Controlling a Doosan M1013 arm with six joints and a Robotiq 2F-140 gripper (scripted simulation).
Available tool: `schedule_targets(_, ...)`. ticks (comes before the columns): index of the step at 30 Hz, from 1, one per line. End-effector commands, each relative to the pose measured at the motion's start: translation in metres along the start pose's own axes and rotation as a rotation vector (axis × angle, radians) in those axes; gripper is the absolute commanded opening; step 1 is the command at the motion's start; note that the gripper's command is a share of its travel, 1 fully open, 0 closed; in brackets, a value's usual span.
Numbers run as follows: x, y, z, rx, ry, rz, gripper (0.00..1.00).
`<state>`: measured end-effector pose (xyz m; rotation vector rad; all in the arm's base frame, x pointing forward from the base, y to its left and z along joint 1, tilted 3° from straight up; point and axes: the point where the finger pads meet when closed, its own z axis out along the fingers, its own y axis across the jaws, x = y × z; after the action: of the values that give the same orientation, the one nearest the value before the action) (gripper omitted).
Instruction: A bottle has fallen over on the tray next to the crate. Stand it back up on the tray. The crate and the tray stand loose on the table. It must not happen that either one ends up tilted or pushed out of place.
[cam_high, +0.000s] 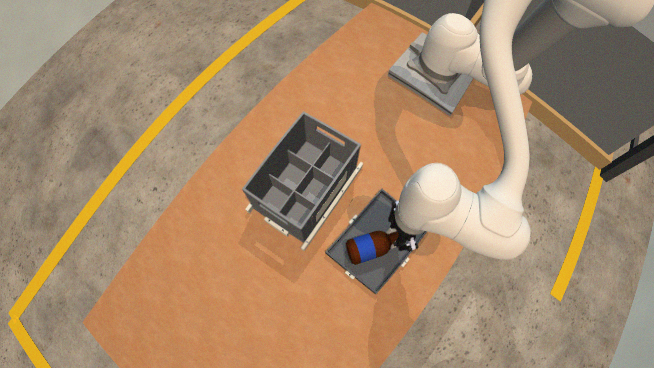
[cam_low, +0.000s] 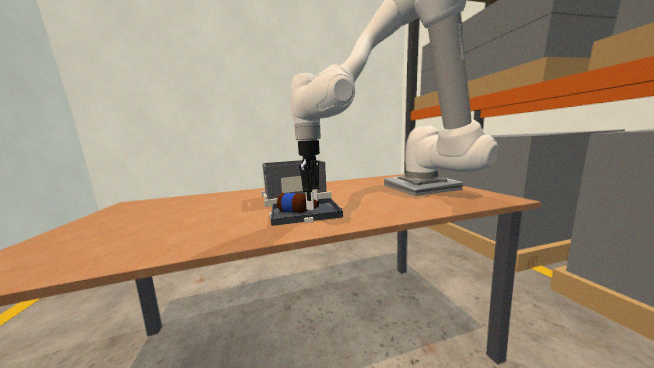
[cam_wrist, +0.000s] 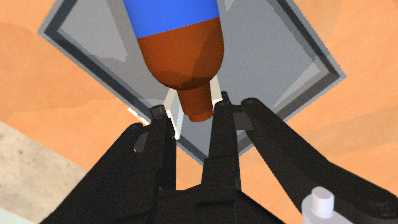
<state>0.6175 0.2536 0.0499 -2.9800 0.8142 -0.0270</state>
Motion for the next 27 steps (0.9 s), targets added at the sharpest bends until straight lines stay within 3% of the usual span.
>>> schedule_targets(1,0.0,0.0,-0.0001,0.0,0.0,0.0,0.1)
schedule_targets(27,0.0,0.0,-0.0053,0.0,0.0,0.0,0.1)
